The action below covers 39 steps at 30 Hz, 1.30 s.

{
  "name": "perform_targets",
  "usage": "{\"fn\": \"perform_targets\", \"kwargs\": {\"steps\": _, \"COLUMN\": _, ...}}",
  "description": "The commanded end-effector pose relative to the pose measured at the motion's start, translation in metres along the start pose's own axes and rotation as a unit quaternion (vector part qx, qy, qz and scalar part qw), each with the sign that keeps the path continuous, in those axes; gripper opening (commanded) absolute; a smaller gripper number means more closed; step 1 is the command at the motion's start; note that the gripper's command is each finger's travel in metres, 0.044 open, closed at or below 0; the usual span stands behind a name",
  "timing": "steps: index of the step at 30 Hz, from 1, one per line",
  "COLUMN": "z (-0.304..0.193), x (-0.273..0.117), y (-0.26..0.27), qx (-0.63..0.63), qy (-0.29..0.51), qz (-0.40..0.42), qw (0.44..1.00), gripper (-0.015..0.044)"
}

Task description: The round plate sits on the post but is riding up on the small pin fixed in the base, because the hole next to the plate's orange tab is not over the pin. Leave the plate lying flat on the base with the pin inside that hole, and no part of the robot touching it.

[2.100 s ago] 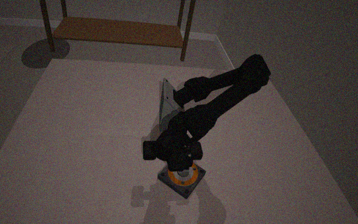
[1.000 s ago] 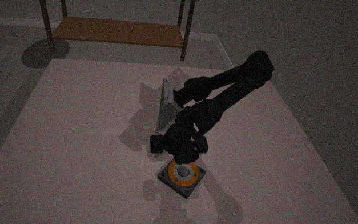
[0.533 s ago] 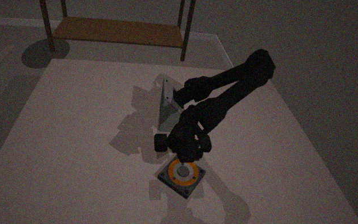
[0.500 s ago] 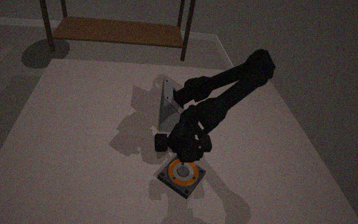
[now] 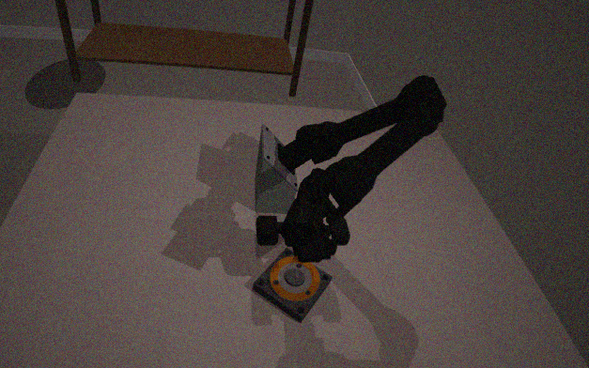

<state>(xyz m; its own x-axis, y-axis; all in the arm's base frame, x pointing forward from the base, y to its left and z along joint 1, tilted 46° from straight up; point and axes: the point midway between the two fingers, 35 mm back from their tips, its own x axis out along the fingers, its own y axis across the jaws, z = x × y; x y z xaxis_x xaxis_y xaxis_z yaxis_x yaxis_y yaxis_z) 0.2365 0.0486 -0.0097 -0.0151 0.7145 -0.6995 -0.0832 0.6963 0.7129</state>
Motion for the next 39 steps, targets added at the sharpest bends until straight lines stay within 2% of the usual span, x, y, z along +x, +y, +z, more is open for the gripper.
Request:
{"fn": "perform_targets", "kwargs": {"steps": 1, "z": 0.001, "x": -0.001, "y": 0.007, "qx": -0.001, "qy": -0.001, "qz": 0.001, "qw": 1.000, "gripper": 0.0000}}
{"fn": "perform_targets", "kwargs": {"steps": 13, "z": 0.005, "x": 0.000, "y": 0.014, "qx": -0.001, "qy": -0.001, "qz": 0.001, "qw": 1.000, "gripper": 0.0000}}
{"fn": "perform_targets", "kwargs": {"steps": 24, "z": 0.002, "x": -0.045, "y": 0.012, "qx": -0.001, "qy": -0.001, "qz": 0.000, "qw": 1.000, "gripper": 0.0000}}
{"fn": "perform_targets", "kwargs": {"steps": 39, "z": 0.003, "x": -0.037, "y": 0.011, "qx": 0.004, "qy": 0.000, "qz": 0.002, "qw": 1.000, "gripper": 0.0000}}
